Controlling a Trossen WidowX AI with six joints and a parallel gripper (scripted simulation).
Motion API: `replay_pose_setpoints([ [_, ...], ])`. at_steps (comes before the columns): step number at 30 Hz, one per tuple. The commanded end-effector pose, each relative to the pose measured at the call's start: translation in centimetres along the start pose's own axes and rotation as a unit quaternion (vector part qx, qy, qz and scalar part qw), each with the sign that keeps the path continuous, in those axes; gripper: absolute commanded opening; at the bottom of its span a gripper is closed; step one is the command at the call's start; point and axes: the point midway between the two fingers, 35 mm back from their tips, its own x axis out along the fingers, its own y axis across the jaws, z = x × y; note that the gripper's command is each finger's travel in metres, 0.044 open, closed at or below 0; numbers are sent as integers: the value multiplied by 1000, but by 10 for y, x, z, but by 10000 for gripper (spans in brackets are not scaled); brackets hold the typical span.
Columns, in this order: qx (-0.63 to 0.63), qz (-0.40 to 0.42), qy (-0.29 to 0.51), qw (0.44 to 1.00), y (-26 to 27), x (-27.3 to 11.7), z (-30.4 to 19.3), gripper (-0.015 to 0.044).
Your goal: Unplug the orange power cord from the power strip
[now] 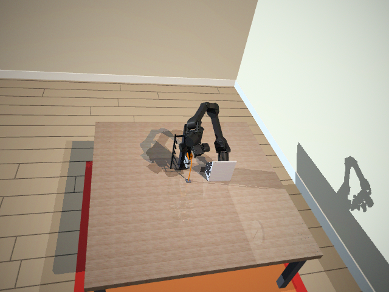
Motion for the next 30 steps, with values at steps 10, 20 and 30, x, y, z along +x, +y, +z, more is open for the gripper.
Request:
replay_pose_setpoints([
  [10,-32,23,10,999,5,10,-1,160],
  [20,-32,23,10,999,2,10,-11,160],
  [30,-33,23,11,999,2,9,-27,160],
])
